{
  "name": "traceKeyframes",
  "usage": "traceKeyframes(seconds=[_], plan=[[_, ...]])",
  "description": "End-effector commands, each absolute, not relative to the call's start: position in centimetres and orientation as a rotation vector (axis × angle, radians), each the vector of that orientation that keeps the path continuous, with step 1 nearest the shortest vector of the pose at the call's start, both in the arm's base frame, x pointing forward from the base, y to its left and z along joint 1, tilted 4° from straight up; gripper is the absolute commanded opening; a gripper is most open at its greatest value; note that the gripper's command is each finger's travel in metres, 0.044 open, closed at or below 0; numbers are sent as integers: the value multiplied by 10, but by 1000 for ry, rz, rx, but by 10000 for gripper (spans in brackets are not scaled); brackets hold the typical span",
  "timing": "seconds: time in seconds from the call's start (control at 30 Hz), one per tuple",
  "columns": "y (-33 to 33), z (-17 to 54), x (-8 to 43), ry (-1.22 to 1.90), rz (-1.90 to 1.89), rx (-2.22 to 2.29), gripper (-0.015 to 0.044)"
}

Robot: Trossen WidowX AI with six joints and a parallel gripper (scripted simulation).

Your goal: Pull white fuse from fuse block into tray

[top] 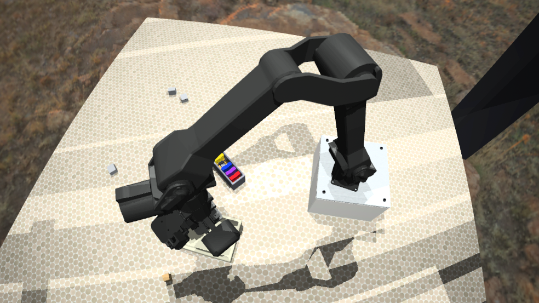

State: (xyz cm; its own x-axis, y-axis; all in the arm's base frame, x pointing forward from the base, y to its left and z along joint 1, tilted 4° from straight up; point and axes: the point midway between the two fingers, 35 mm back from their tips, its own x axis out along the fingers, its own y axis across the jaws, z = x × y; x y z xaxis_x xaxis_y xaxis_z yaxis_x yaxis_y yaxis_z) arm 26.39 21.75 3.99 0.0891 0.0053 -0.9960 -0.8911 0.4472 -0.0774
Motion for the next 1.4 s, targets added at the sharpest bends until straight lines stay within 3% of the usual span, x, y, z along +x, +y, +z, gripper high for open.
traceKeyframes(seconds=[0.0,1.1,1.37], plan=[[229,37,257,1321,810,-885,0],[229,-3,260,1321,809,-885,0],[230,0,260,1315,813,-882,210]])
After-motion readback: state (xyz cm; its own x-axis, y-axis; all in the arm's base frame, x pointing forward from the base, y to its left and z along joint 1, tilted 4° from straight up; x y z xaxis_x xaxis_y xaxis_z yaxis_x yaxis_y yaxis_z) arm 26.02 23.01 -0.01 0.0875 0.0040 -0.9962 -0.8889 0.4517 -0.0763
